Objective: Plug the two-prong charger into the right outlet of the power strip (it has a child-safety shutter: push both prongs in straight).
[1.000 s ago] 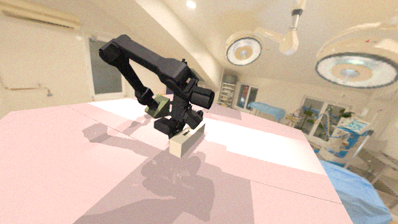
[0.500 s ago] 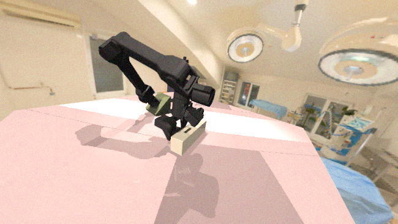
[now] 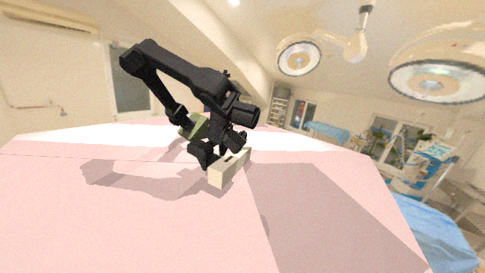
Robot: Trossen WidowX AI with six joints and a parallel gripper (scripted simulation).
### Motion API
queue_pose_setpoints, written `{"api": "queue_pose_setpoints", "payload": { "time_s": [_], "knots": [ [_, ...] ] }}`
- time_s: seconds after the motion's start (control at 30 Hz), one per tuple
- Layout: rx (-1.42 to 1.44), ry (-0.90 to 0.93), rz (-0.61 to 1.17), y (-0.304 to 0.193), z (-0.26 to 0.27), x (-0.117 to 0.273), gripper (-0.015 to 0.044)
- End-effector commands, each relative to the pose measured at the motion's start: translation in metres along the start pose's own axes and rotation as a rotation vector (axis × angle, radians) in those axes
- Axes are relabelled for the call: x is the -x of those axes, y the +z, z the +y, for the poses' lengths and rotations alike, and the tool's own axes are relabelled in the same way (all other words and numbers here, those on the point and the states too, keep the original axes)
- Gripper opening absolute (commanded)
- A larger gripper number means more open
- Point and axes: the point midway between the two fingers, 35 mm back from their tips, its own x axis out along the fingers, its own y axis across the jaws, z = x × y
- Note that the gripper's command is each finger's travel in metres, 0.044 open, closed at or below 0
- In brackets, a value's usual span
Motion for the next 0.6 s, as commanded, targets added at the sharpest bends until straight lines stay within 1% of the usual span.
{"api": "queue_pose_setpoints", "payload": {
  "time_s": [0.0, 0.57],
  "knots": [
    [-0.001, -0.001, -0.006, -0.0018, -0.0007, 0.0004, 0.0440],
    [-0.006, -0.001, -0.013, -0.0078, -0.0006, -0.0001, 0.0440]
  ]
}}
